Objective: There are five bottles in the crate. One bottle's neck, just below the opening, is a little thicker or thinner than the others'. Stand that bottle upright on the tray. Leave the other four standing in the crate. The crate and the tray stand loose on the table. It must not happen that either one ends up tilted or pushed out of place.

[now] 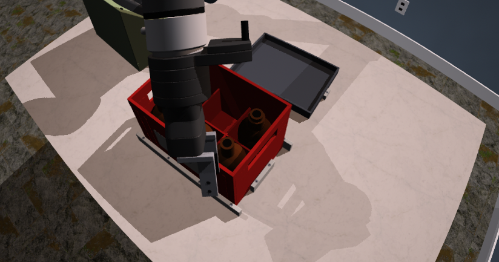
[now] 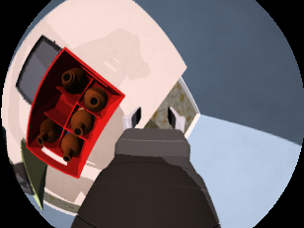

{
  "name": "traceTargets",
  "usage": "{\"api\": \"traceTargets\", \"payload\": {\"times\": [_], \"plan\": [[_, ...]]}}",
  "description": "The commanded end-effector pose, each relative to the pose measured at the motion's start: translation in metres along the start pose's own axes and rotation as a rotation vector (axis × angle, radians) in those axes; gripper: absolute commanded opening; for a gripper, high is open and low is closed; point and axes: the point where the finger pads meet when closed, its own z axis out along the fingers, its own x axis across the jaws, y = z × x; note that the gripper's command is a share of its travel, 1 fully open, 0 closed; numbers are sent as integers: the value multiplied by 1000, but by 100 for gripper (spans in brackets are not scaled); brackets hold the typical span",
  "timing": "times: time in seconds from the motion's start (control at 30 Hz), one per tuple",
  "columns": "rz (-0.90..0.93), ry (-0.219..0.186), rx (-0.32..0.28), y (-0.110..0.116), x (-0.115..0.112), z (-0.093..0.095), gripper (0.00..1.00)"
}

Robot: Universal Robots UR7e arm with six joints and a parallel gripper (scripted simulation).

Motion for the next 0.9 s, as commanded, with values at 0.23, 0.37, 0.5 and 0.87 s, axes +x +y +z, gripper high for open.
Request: {"api": "traceTargets", "payload": {"times": [0.23,0.37,0.5,0.87], "plan": [[-33,-221,-4,15,-45,-28,100],[-40,-270,-4,19,-56,-34,100],[-54,-367,-4,25,-77,-47,100],[-80,-552,-3,38,-117,-70,100]]}}
